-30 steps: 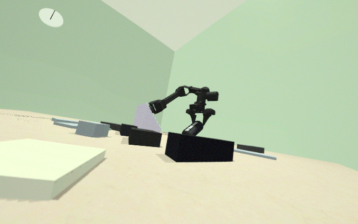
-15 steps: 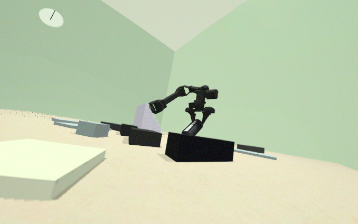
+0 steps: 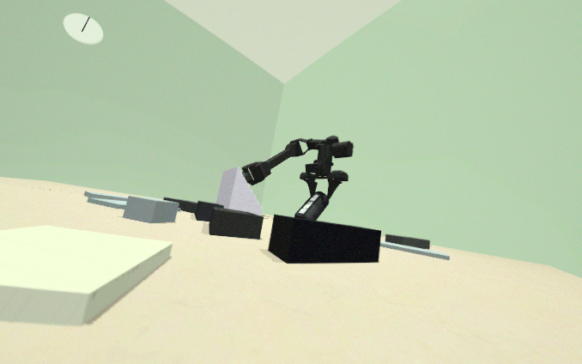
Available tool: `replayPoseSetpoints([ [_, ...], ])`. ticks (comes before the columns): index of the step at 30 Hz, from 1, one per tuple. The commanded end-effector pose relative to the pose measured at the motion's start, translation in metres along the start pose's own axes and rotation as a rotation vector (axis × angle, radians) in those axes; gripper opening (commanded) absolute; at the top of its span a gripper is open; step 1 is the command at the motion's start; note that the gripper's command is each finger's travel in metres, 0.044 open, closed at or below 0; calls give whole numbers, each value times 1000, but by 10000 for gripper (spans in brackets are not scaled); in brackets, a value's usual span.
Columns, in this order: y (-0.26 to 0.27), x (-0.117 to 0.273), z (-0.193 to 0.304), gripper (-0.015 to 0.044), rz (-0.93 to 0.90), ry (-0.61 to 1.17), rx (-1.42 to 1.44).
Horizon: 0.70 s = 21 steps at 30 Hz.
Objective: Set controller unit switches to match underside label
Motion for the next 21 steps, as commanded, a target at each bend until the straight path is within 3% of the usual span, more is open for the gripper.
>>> replayPoseSetpoints([
  [1,1,2,-6,336,0,-15,2],
  [21,0,8,-21,336,0,-16,2],
])
Point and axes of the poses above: the point midway between the two fingers, 35 mm back from their tips, its own x axis back along the fingers, its own y axis across the jaws, z = x × y, the point moved 4 cm from there along x, back along the fingers, and after that the axes turned 4 degrees about x, right-handed, at the moved point
